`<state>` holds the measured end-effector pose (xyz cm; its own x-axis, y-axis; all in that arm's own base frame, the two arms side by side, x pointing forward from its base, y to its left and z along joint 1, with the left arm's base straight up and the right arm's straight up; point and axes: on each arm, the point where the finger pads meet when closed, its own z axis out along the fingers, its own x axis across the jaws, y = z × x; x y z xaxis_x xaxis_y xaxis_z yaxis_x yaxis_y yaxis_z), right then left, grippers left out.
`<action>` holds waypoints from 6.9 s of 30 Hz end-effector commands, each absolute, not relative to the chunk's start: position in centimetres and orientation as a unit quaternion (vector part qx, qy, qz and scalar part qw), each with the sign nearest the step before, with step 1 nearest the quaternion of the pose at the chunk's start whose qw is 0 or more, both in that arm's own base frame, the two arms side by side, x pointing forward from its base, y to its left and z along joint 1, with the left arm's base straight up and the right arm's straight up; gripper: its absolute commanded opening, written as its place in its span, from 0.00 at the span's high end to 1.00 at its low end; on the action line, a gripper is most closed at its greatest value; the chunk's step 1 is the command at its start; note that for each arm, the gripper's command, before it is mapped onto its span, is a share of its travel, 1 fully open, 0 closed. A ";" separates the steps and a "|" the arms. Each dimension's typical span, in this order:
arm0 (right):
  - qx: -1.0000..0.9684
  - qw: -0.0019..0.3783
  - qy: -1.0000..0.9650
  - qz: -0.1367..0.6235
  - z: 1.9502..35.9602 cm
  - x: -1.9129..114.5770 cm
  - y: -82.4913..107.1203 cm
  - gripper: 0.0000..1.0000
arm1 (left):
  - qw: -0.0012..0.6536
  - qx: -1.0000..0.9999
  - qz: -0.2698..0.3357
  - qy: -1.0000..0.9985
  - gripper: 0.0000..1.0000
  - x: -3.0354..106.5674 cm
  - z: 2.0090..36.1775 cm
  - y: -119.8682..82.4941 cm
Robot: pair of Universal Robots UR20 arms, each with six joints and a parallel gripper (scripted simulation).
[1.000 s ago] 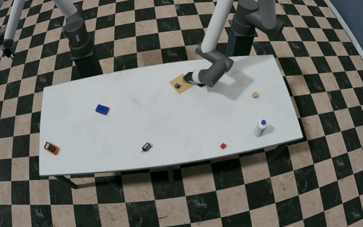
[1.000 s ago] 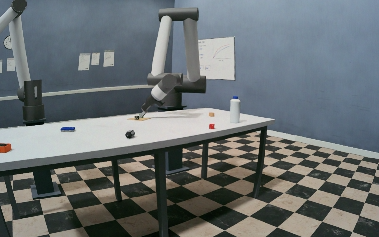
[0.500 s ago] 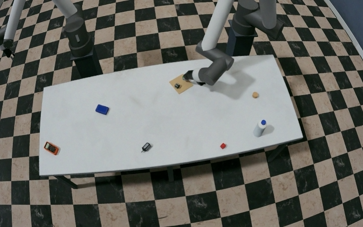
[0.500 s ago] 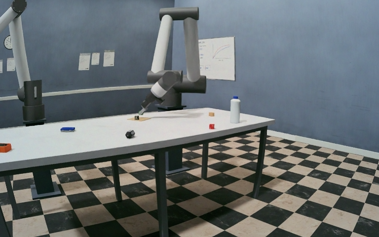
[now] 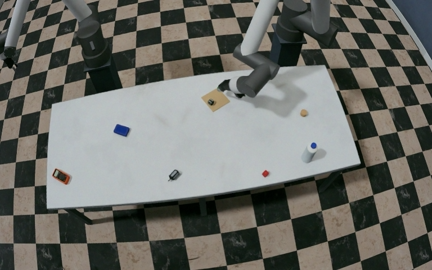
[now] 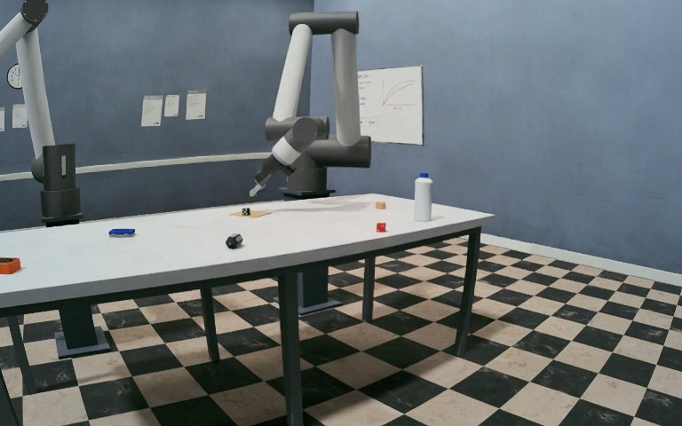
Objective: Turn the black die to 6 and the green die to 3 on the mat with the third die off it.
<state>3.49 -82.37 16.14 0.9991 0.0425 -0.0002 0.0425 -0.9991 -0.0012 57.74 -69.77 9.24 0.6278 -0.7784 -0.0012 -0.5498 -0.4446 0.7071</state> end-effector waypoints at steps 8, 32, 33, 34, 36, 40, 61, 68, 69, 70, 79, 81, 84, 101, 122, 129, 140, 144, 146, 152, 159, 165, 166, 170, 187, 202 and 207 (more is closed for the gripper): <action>-1.000 0.000 -0.021 0.000 16.2 3.5 -82.4 0.00 | 0.345 0.834 -0.165 -0.399 0.43 57.8 9.7 -69.8; -1.000 0.000 -0.021 0.000 16.2 3.5 -82.4 0.00 | 0.197 0.880 -0.095 -0.421 0.43 57.5 9.9 -70.0; -1.000 0.000 -0.021 0.000 16.2 3.5 -82.4 0.00 | 0.183 0.883 -0.088 -0.423 0.43 57.5 9.9 -70.0; -1.000 0.000 -0.021 0.000 16.2 3.5 -82.4 0.00 | 0.169 0.886 -0.081 -0.424 0.43 57.5 9.9 -70.0; -1.000 0.000 -0.021 0.000 16.2 3.5 -82.4 0.00 | 0.142 0.891 -0.069 -0.426 0.43 57.4 9.9 -70.1; -1.000 0.000 -0.021 0.000 16.2 3.5 -82.4 0.00 | 0.118 0.894 -0.057 -0.428 0.43 57.4 10.0 -70.1; -1.000 0.000 -0.021 0.000 16.2 3.5 -82.4 0.00 | -0.007 0.902 0.003 -0.431 0.43 57.1 10.0 -70.3; -1.000 0.000 -0.021 0.000 16.2 3.5 -82.4 0.00 | -0.066 0.900 0.031 -0.430 0.43 57.0 10.0 -70.4; -1.000 0.000 -0.021 0.000 16.2 3.5 -82.4 0.00 | -0.080 0.899 0.037 -0.430 0.43 57.0 10.0 -70.4; -1.000 0.000 -0.021 0.000 16.2 3.5 -82.4 0.00 | -0.093 0.897 0.044 -0.429 0.43 57.0 9.9 -70.4; -1.000 0.000 -0.021 0.000 16.2 3.5 -82.4 0.00 | -0.132 0.893 0.062 -0.427 0.43 56.9 9.9 -70.5; -1.000 0.000 -0.021 0.000 16.2 3.5 -82.4 0.00 | -0.142 0.891 0.067 -0.426 0.43 56.9 9.9 -70.5; -1.000 0.000 -0.021 0.000 16.2 3.5 -82.4 0.00 | -0.168 0.886 0.080 -0.424 0.43 56.8 9.9 -70.6; -1.000 0.000 -0.021 0.000 16.2 3.5 -82.4 0.00 | -0.283 0.857 0.135 -0.410 0.43 56.6 9.8 -70.7; -1.000 0.000 -0.021 0.000 16.2 3.5 -82.4 0.00 | -0.345 0.833 0.165 -0.399 0.43 56.5 9.7 -70.8; -1.000 0.000 -0.021 0.000 16.2 3.5 -82.4 0.00 | -0.345 0.833 0.165 -0.399 0.43 56.5 9.6 -70.8; -1.000 0.000 -0.021 0.000 16.2 3.5 -82.4 0.00 | -0.345 0.833 0.165 -0.399 0.43 56.5 8.9 -70.8; -1.000 0.000 -0.021 0.000 16.2 3.5 -82.4 0.00 | -0.345 0.833 0.165 -0.399 0.43 56.5 8.3 -70.8; -1.000 0.000 -0.021 0.000 16.2 3.5 -82.4 0.00 | -0.345 0.833 0.165 -0.399 0.43 56.5 8.0 -70.8; -1.000 0.000 -0.021 0.000 16.2 3.5 -82.4 0.00 | -0.345 0.833 0.165 -0.399 0.43 56.5 7.4 -70.8; -1.000 0.000 -0.021 0.000 16.2 3.5 -82.4 0.00 | -0.345 0.833 0.165 -0.399 0.43 56.5 6.1 -70.8; -1.000 0.000 -0.021 0.000 16.2 3.5 -82.4 0.00 | -0.345 0.833 0.165 -0.399 0.43 56.5 5.1 -70.8; -1.000 0.000 -0.021 0.000 16.2 3.5 -82.4 0.00 | -0.345 0.833 0.165 -0.399 0.43 56.5 5.1 -70.8; -1.000 0.000 -0.021 0.000 16.2 3.5 -82.4 0.00 | -0.345 0.833 0.165 -0.399 0.43 56.5 4.6 -70.8; -1.000 0.000 -0.021 0.000 16.2 3.5 -82.4 0.00 | -0.345 0.833 0.165 -0.399 0.43 56.5 3.4 -70.8; -1.000 0.000 -0.021 0.000 16.2 3.5 -82.4 0.00 | -0.345 0.833 0.165 -0.399 0.43 56.5 3.3 -70.8; -1.000 0.000 -0.021 0.000 16.2 3.5 -82.4 0.00 | -0.345 0.833 0.165 -0.399 0.43 56.5 3.3 -70.8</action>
